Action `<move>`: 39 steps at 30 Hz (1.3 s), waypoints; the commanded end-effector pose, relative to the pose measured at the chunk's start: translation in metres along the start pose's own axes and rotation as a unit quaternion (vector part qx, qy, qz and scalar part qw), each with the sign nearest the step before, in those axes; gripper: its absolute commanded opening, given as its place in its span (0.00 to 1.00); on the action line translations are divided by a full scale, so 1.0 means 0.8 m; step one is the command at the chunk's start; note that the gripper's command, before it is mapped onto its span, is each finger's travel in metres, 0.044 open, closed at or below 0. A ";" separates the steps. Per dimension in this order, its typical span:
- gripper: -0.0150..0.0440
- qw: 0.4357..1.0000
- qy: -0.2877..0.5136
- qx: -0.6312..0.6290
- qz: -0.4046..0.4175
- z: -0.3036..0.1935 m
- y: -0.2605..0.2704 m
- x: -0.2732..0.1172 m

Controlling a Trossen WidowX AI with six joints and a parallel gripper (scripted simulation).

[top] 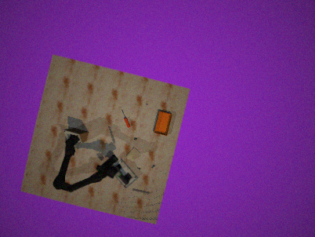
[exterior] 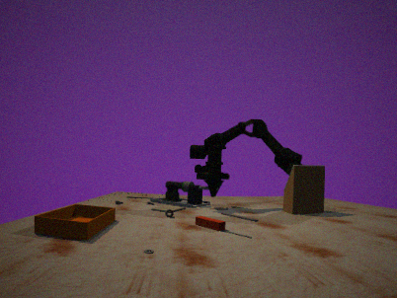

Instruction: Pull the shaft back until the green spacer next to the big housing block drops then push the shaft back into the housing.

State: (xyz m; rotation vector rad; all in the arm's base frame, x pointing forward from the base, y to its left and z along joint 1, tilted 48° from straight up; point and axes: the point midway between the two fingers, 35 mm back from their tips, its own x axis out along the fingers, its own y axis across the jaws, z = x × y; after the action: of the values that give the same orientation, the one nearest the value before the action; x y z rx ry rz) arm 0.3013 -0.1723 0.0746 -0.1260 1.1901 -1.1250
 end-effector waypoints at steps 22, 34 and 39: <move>0.25 1.000 0.001 0.000 0.000 -0.006 -0.001 0.000; 0.25 1.000 0.001 0.000 0.000 -0.007 -0.001 0.000; 0.25 1.000 0.001 0.000 0.000 -0.008 -0.001 0.000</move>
State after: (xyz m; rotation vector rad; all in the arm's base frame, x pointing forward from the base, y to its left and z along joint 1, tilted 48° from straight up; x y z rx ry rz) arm 0.2979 -0.1703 0.0727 -0.1261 1.1904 -1.1250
